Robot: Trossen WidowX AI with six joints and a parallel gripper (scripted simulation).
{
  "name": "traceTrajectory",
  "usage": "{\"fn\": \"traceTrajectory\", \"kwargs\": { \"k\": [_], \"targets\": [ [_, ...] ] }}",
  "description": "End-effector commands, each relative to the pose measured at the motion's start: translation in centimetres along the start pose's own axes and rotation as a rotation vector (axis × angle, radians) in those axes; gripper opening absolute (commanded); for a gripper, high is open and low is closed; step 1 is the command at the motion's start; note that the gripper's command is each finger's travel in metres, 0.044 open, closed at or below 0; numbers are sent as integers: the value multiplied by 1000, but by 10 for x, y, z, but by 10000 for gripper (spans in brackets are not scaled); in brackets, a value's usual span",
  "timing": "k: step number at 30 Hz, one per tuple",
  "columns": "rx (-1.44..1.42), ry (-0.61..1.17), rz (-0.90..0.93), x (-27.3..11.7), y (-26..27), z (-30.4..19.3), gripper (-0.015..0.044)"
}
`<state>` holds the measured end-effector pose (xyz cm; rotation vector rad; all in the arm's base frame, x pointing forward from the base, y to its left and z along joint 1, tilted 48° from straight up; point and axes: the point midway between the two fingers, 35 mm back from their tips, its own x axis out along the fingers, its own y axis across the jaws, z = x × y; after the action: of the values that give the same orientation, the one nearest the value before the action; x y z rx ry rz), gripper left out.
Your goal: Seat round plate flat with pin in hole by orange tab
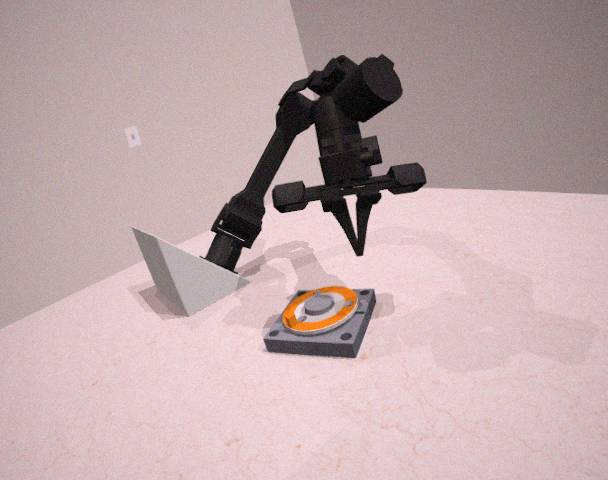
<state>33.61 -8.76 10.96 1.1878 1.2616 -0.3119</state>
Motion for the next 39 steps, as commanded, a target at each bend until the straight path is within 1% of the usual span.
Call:
{"fn": "traceTrajectory", "kwargs": {
  "k": [1, 6, 11, 27, 39],
  "targets": [
    [-395, 230, 18, 17, -65, 13, 0],
    [-532, 303, 76, 20, -88, 13, 0],
    [-719, 376, 202, 23, -116, 12, 0],
    [-725, 378, 207, 23, -117, 11, 0],
    [-725, 378, 209, 65, -115, -9, 0]
  ]
}}
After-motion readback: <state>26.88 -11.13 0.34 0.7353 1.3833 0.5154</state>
